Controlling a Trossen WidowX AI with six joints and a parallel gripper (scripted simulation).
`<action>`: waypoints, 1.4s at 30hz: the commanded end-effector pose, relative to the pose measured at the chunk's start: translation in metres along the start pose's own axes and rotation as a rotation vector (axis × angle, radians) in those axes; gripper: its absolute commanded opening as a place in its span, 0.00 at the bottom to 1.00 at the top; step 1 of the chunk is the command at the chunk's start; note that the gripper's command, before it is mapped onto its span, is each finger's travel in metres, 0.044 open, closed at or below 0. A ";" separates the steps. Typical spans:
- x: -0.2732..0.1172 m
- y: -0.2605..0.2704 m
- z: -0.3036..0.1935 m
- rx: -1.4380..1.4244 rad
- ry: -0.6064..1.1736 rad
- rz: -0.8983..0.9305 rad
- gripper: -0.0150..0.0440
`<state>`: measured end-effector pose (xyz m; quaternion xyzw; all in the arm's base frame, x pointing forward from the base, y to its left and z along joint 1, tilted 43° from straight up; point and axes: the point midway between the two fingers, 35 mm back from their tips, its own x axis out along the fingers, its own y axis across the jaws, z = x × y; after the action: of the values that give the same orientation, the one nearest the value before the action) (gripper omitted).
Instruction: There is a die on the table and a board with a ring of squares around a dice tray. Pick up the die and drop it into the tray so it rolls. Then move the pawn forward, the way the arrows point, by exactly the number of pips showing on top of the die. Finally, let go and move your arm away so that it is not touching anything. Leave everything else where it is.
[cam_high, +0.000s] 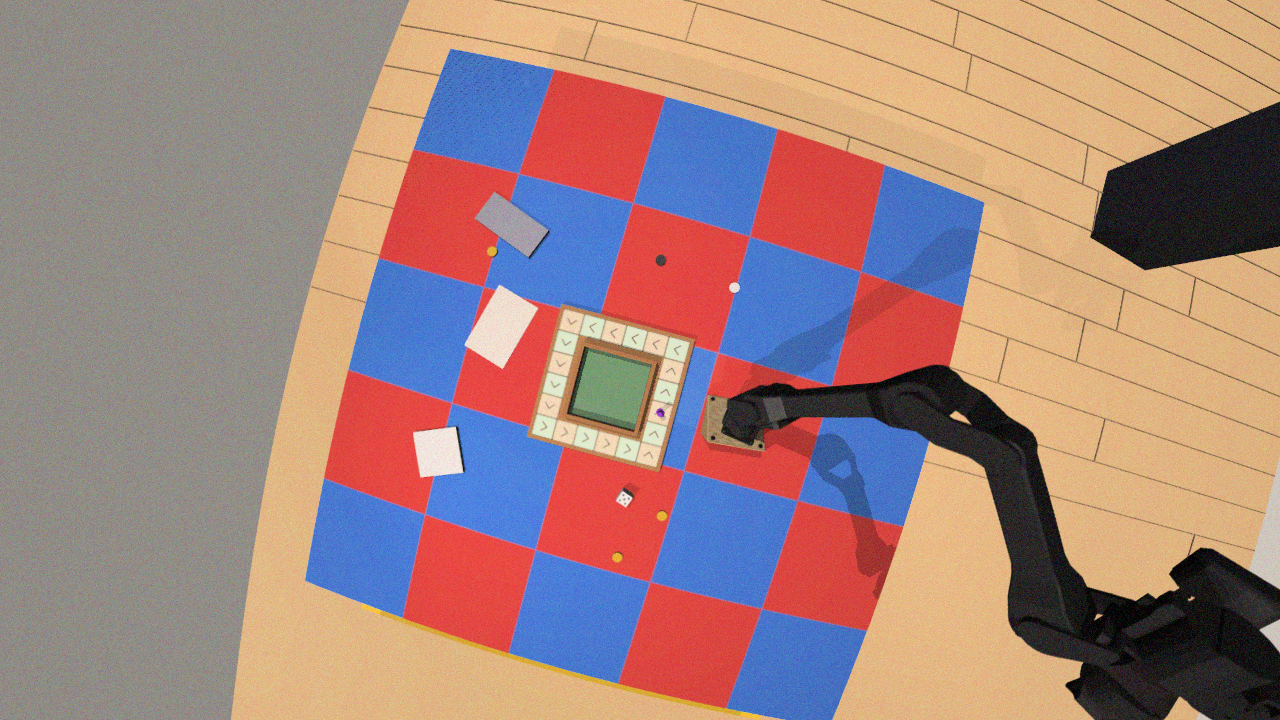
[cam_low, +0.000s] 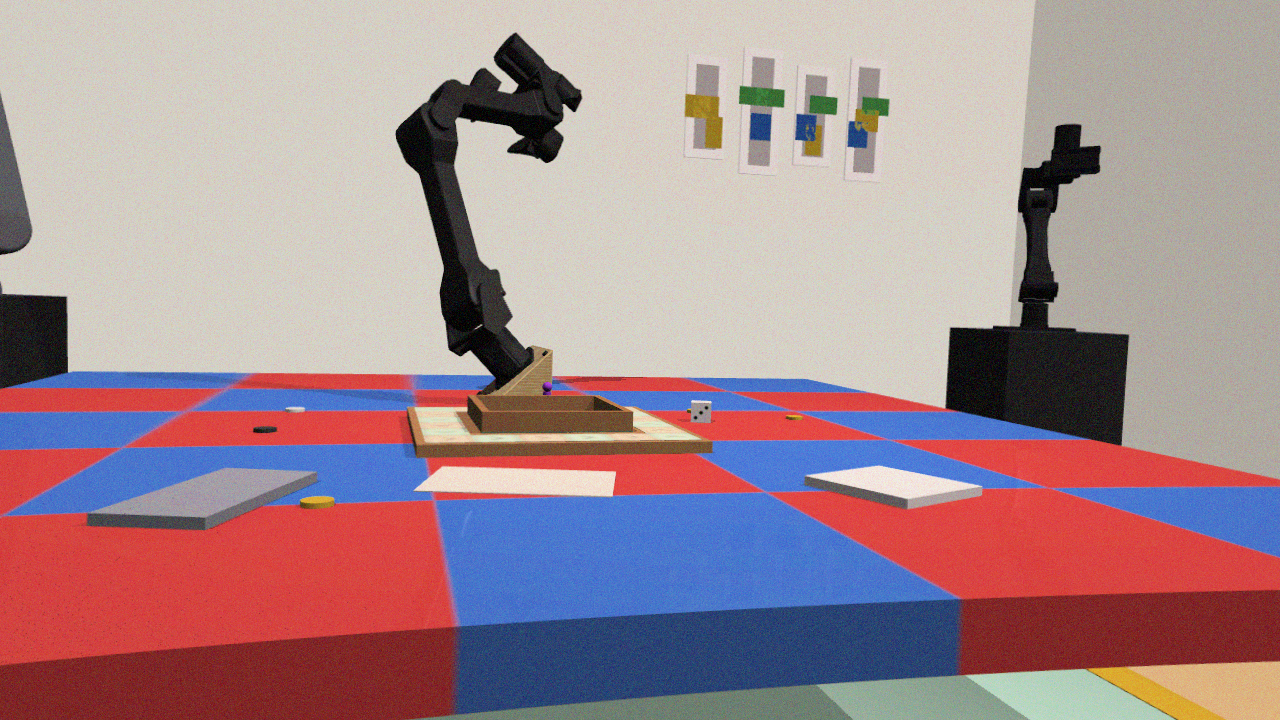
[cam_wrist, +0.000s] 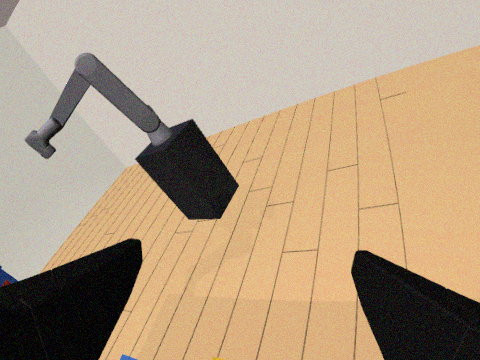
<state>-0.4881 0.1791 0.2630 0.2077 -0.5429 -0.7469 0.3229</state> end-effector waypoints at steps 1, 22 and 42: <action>-0.002 -0.001 0.001 0.006 -0.008 -0.002 0.89; -0.280 -0.181 0.037 0.770 -1.003 -0.377 0.72; -0.503 -0.272 -0.214 1.641 -1.662 -0.914 0.72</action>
<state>-0.0940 0.4623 -0.0674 -0.0287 -0.7815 -0.1877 -0.5943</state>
